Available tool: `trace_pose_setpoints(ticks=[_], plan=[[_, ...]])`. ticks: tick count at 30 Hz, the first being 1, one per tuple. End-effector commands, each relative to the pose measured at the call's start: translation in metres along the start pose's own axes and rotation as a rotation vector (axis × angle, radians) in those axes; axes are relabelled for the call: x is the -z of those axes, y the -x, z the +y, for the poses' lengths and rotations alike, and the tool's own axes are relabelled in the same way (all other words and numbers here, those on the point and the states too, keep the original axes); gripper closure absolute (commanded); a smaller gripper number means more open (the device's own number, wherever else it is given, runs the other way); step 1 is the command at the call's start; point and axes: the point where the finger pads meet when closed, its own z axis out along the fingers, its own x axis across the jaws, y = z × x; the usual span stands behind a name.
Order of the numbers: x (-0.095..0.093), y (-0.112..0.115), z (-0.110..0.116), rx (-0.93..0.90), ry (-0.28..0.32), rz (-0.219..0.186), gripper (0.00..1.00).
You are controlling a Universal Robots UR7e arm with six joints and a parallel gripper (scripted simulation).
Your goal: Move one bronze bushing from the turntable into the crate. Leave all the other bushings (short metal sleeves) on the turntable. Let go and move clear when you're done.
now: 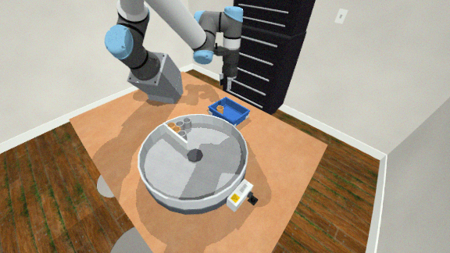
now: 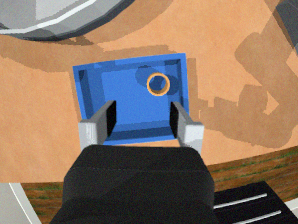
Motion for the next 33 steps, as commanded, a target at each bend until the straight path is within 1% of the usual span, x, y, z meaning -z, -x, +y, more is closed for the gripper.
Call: trace_pose_setpoints(ticks=[1, 3, 15, 16, 20, 32, 33], plan=[[0.0024, 0.0019, 0.0019, -0.14, 0.001, -0.001, 0.0], [0.0038, 0.003, 0.003, -0.234, 0.001, -0.001, 0.0], [0.0038, 0.003, 0.003, -0.234, 0.001, -0.001, 0.0], [0.0011, 0.0007, 0.0009, -0.047, 0.001, -0.001, 0.0], [0.0038, 0.0023, 0.0036, -0.234, 0.001, -0.001, 0.0], [0.0038, 0.0023, 0.0036, -0.234, 0.001, -0.001, 0.0], [0.0011, 0.0005, 0.001, -0.047, 0.001, -0.001, 0.0]])
